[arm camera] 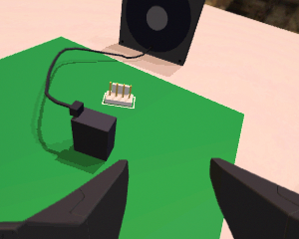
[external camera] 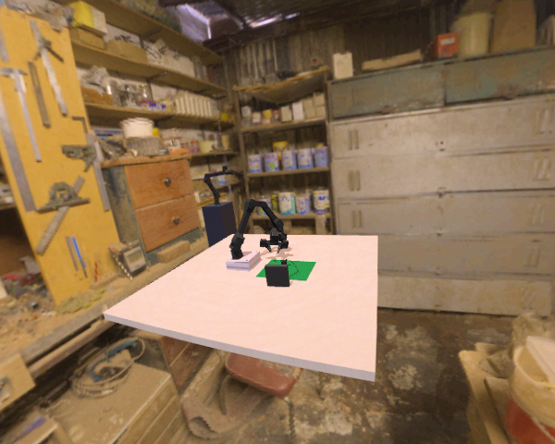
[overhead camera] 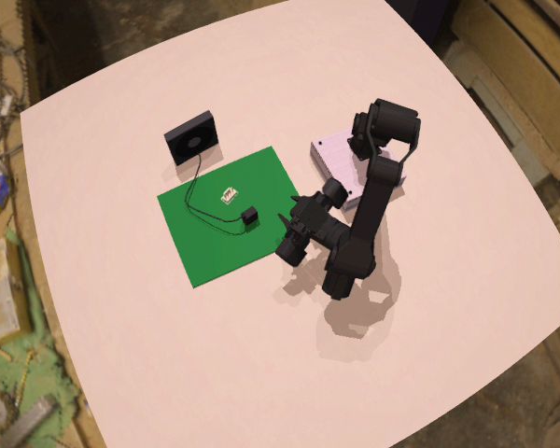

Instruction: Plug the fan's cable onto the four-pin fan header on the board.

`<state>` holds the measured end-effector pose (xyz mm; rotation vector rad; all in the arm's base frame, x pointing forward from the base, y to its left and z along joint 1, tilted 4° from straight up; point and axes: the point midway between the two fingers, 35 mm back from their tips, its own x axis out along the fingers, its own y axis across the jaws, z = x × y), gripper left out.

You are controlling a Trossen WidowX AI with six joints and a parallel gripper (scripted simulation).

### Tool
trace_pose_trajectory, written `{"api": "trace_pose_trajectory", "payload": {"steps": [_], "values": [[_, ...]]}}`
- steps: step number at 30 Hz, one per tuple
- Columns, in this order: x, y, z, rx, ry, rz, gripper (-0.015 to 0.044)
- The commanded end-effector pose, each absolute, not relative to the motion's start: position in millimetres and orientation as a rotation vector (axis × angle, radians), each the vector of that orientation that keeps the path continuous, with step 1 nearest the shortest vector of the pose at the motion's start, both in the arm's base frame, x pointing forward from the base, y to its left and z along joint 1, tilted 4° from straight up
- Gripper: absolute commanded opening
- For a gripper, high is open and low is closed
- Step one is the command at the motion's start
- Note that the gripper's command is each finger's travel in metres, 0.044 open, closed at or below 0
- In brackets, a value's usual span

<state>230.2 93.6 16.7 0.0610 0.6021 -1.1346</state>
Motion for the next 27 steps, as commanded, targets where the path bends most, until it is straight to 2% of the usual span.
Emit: {"api": "trace_pose_trajectory", "payload": {"steps": [1, 14, 27], "values": [[228.9, 89.3, 15.9, 0.095, 0.713, -1.168, 0.0205], [229.3, 83.8, 11.6, 0.224, 1.086, -1.163, 0.0205], [240.6, 89.2, 17.7, 0.402, 1.383, -0.970, 0.0205]]}}
